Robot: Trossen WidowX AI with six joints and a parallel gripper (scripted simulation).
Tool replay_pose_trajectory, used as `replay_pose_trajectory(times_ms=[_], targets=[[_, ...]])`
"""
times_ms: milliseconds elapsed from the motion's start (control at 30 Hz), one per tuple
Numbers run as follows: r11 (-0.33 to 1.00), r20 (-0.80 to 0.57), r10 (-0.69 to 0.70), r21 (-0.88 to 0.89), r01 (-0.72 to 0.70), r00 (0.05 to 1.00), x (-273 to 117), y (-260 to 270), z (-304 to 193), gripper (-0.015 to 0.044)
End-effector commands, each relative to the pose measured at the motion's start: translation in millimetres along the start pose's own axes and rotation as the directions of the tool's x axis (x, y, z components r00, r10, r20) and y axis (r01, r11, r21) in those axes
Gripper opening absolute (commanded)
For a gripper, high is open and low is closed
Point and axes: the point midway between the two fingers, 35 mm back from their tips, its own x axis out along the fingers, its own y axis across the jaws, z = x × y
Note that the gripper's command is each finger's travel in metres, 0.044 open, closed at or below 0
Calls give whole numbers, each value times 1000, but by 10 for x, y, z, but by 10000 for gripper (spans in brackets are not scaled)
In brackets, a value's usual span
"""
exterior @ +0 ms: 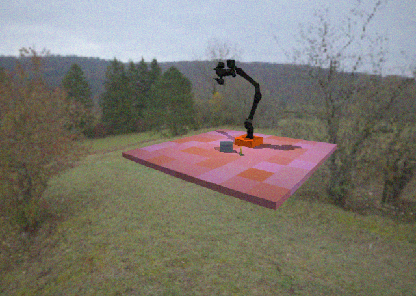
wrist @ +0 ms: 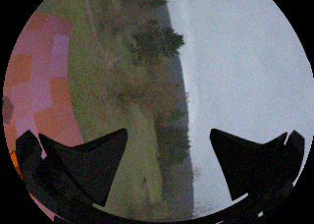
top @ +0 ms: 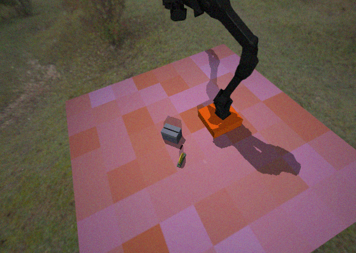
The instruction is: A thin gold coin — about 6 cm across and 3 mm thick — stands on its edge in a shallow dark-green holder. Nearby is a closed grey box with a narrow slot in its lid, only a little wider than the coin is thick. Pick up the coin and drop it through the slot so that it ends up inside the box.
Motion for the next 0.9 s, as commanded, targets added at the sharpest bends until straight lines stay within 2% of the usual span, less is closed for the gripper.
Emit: replay_pose_trajectory(times_ms=[0,133,267,433,600,867], targets=[[1000,6,6,1,-6,1000,7,20,20,374],[991,115,135,2,-136,984,100,430,419,269],[956,230,290,-23,-292,929,83,955,892,164],[882,347,466,-107,-459,814,-147,1592,1433,161],[775,416,624,-224,-591,661,-558,2216,1869,161],[523,371,843,-403,-751,389,-1445,3242,2232,161]])
